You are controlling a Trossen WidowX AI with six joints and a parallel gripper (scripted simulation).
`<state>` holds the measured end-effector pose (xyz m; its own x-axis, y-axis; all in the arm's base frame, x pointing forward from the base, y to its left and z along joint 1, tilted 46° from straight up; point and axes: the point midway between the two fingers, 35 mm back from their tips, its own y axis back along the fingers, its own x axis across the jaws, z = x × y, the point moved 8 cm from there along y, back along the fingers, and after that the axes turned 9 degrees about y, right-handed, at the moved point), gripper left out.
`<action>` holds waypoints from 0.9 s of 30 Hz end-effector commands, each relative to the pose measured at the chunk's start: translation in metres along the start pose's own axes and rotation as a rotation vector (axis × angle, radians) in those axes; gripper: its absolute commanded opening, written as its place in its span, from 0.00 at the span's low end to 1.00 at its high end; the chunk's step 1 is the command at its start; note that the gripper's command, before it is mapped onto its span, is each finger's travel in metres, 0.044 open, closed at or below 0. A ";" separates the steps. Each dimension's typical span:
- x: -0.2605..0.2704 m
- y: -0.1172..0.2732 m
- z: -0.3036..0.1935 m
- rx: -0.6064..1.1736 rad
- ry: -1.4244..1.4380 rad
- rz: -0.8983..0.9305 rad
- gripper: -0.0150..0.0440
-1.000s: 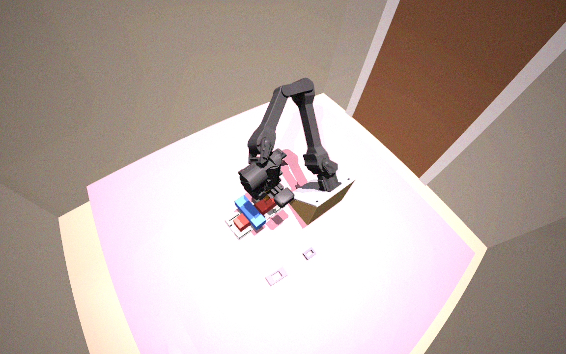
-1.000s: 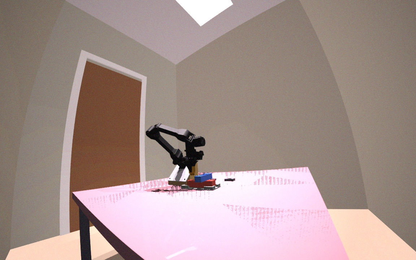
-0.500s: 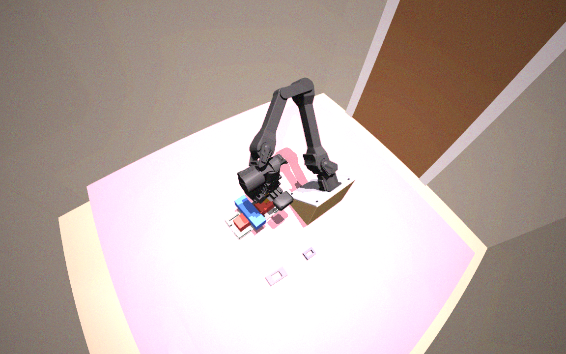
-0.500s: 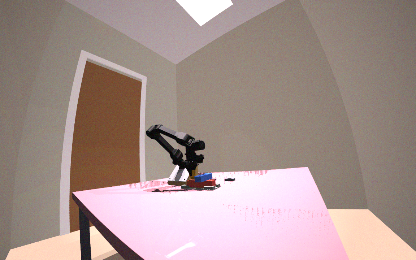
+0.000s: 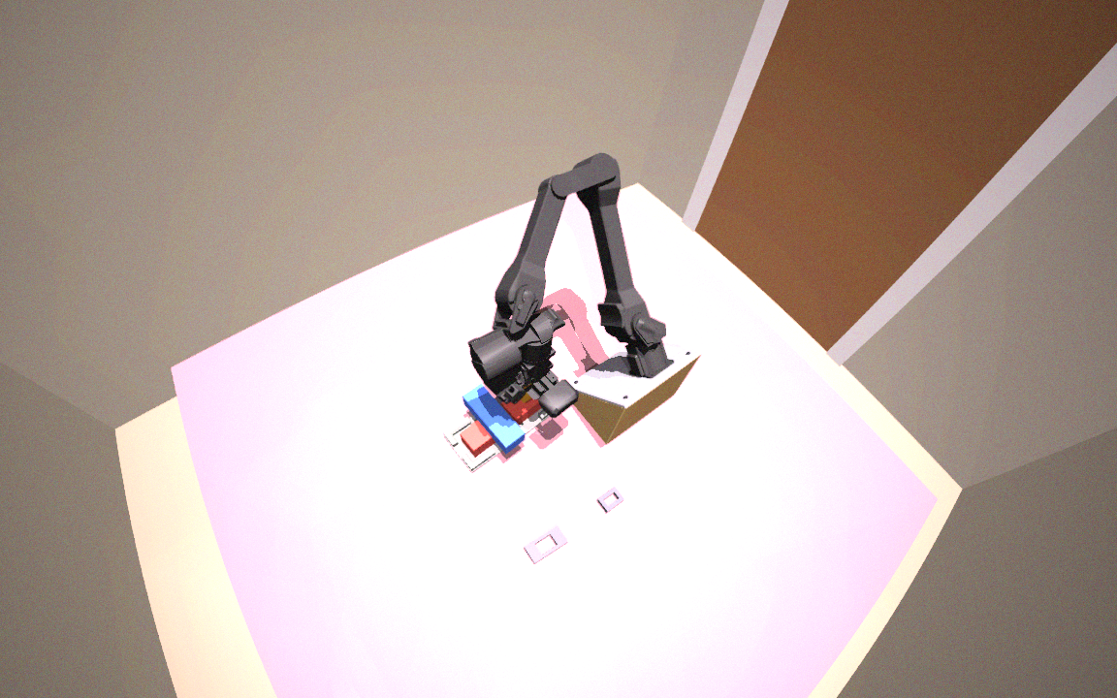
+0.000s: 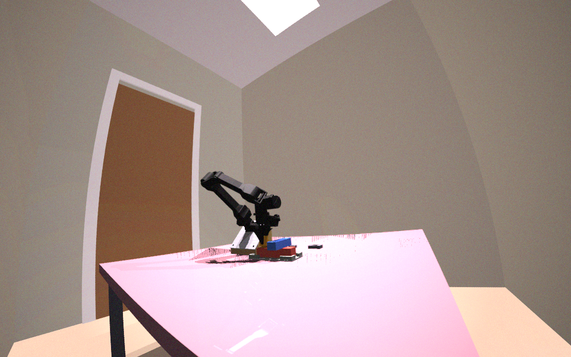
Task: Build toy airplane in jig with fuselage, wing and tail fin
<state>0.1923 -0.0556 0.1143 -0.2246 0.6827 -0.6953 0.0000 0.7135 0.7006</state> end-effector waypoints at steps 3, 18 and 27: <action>0.000 0.000 0.000 0.000 -0.002 0.000 0.25; 0.000 0.000 0.000 0.000 -0.002 0.000 0.69; 0.001 0.031 0.005 -0.004 0.001 0.012 0.69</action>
<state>0.1908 -0.0486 0.1192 -0.2305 0.6857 -0.6904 0.0171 0.7123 0.7017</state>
